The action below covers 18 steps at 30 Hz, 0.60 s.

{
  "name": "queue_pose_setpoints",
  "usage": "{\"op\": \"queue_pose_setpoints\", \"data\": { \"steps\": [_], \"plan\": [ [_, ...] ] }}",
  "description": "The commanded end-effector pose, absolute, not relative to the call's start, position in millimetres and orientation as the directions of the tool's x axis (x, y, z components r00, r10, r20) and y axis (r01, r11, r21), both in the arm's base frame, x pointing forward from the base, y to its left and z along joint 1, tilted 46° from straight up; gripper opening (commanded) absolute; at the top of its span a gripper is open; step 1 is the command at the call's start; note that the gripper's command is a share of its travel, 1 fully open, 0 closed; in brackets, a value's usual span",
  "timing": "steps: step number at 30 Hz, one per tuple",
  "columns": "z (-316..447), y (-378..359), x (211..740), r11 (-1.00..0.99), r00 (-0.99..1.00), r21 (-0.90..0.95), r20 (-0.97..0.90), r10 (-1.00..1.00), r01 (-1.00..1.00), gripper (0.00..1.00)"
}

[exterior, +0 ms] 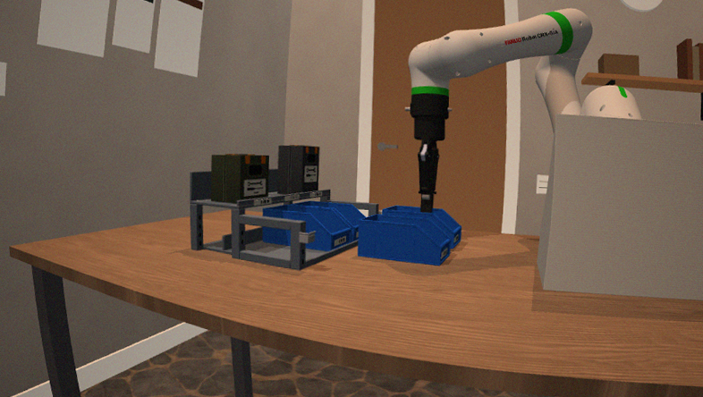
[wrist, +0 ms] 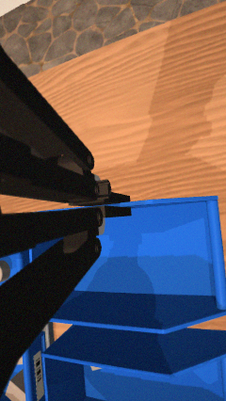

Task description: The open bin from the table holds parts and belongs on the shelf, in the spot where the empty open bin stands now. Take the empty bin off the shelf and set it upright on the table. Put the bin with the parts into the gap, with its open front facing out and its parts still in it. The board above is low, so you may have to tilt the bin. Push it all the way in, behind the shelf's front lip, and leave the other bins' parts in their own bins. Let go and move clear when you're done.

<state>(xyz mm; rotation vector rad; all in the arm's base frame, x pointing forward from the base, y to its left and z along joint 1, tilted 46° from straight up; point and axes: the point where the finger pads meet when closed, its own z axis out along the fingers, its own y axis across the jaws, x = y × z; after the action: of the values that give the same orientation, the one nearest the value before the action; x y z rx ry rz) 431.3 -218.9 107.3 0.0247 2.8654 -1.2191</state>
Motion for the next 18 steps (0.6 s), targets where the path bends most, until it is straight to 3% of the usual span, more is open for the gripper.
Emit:
{"op": "queue_pose_setpoints", "data": {
  "steps": [1,18],
  "plan": [
    [106.6,-219.7,432.0,0.693,-0.999,-0.720,-0.033,0.003,0.025,0.10],
    [103.3,-223.0,432.1,0.693,-0.999,-0.720,-0.033,0.003,0.025,0.10]
  ]
}}
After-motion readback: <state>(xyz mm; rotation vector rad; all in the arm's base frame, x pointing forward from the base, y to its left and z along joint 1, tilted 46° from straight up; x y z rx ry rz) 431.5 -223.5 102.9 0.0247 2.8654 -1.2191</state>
